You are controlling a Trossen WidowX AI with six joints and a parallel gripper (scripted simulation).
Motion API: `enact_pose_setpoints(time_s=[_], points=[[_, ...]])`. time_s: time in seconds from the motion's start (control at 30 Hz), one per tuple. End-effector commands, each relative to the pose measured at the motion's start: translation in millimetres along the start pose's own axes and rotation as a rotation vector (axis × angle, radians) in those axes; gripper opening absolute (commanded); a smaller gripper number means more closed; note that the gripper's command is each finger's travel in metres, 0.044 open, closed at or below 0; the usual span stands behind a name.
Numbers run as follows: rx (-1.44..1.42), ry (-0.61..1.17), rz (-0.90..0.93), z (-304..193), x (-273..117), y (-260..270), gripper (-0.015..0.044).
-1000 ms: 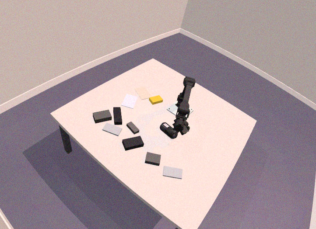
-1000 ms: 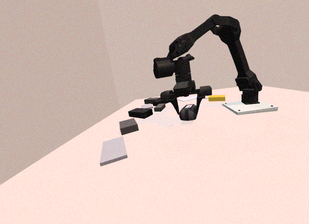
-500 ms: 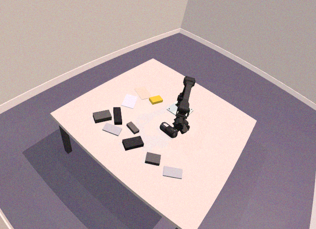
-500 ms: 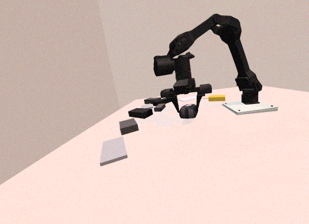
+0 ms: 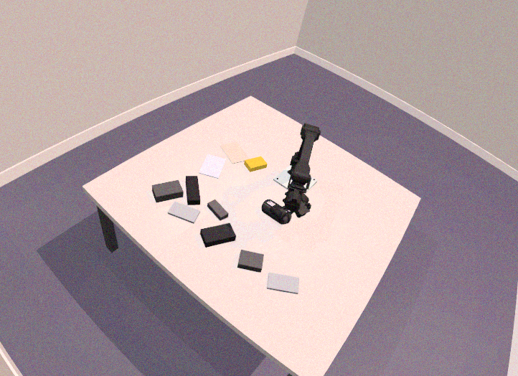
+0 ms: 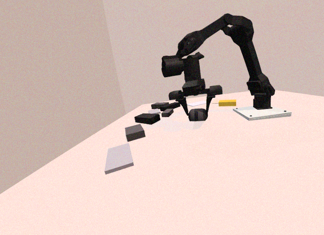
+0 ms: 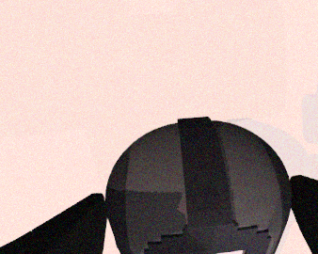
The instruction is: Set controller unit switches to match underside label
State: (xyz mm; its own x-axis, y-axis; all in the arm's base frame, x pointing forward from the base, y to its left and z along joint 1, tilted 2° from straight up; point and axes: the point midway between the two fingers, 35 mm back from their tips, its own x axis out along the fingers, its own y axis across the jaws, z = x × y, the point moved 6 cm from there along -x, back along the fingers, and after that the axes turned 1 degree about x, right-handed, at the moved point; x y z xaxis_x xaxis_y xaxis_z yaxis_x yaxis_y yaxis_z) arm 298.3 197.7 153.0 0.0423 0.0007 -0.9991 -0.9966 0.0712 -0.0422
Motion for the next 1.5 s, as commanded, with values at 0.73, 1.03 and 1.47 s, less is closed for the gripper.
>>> enact_pose_setpoints(time_s=[0.73,1.03,1.47], points=[[-0.001,-0.004,-0.014,-14,-24,0,0.0336],[-0.001,-0.003,-0.014,-19,-30,0,0.0336],[-0.001,-0.003,-0.014,-27,-37,0,0.0336]])
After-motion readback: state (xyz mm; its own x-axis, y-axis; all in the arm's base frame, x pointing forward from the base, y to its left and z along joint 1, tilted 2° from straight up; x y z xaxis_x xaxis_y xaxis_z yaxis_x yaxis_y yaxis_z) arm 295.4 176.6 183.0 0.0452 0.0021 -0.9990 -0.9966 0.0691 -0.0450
